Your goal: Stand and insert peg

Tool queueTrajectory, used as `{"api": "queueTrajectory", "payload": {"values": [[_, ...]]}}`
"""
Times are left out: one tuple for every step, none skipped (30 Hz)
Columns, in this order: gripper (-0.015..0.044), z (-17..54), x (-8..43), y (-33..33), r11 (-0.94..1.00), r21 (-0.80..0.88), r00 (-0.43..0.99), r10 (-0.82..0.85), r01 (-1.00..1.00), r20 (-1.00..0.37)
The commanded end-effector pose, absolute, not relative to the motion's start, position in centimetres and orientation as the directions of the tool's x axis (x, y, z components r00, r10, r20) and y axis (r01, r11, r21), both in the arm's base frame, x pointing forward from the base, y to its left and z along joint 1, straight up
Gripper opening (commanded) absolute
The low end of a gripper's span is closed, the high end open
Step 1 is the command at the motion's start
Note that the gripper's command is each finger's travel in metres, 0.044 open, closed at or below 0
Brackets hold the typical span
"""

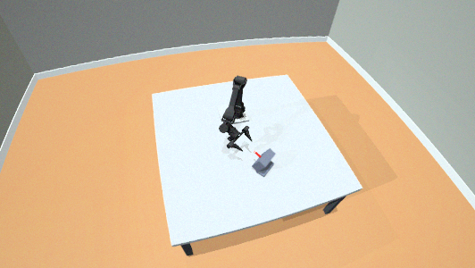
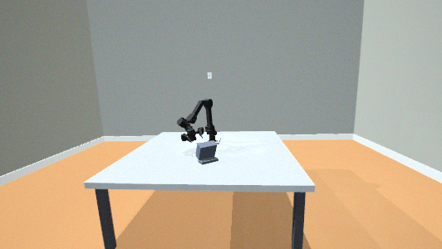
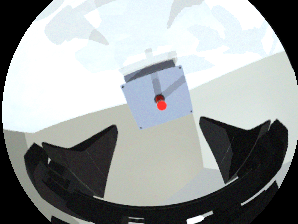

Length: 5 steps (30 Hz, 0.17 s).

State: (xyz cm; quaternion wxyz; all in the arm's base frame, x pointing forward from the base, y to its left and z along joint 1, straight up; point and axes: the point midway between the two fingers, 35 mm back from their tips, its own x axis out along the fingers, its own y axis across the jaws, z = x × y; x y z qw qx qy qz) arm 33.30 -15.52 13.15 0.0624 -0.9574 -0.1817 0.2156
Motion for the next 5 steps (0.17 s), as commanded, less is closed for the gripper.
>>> {"api": "queueTrajectory", "payload": {"values": [[0.044, 13.46, 32.81, -15.75, -0.926, -0.193, 0.842, 0.375, 0.324, -0.387], [0.044, 13.51, 32.68, -15.81, -0.926, -0.193, 0.842, 0.375, 0.324, -0.387], [0.044, 13.56, 32.55, -15.86, -0.926, -0.193, 0.842, 0.375, 0.324, -0.387], [0.044, 13.62, 32.42, -15.92, -0.926, -0.193, 0.843, 0.375, 0.324, -0.387], [0.044, 13.66, 32.32, -15.97, -0.926, -0.193, 0.843, 0.375, 0.323, -0.387]]}}
